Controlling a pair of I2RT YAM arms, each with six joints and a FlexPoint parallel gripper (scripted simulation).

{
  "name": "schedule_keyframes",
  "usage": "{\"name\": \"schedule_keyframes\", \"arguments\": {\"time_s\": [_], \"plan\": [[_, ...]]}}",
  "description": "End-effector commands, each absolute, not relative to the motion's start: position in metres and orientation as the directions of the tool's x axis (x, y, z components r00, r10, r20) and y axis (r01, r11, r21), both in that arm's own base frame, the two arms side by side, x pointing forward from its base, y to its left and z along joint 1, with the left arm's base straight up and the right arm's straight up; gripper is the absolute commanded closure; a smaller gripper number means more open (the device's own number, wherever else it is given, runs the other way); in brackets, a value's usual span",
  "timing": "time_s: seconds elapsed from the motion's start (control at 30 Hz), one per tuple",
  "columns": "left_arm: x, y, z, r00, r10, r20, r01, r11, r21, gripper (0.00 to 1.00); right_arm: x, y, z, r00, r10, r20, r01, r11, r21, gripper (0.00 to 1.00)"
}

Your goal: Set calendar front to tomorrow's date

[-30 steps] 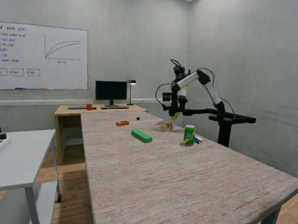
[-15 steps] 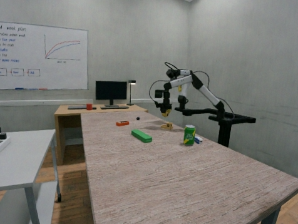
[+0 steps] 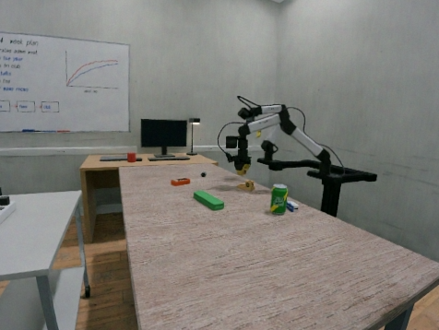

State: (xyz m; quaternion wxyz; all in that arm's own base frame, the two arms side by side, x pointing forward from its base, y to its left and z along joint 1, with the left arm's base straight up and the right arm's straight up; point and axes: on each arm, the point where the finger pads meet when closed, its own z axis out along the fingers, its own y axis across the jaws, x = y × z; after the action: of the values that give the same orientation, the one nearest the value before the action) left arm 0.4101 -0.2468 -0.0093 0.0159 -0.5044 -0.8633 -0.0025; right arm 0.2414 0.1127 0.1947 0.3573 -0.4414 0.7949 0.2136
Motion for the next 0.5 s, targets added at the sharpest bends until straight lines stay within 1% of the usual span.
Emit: {"name": "schedule_keyframes", "arguments": {"time_s": [0.0,0.13,0.23,0.47], "plan": [[0.414,-0.253,-0.015,-0.493,0.870,0.006,0.870,0.493,0.005,0.70,0.244,0.105,0.199,-0.286,-0.529,-0.799,-0.868,0.497,-0.019,0.00],[0.414,-0.252,-0.028,-0.493,0.870,0.009,0.870,0.493,0.003,0.70,0.250,0.089,0.197,-0.316,-0.508,-0.801,-0.833,0.553,-0.022,0.00],[0.417,-0.254,-0.024,-0.493,0.870,-0.006,0.870,0.493,0.012,0.70,0.251,0.087,0.198,-0.317,-0.506,-0.802,-0.830,0.557,-0.024,0.00],[0.411,-0.251,-0.049,-0.492,0.870,0.019,0.870,0.492,-0.002,0.70,0.244,0.083,0.190,-0.351,-0.488,-0.799,-0.822,0.570,0.013,0.00]]}}
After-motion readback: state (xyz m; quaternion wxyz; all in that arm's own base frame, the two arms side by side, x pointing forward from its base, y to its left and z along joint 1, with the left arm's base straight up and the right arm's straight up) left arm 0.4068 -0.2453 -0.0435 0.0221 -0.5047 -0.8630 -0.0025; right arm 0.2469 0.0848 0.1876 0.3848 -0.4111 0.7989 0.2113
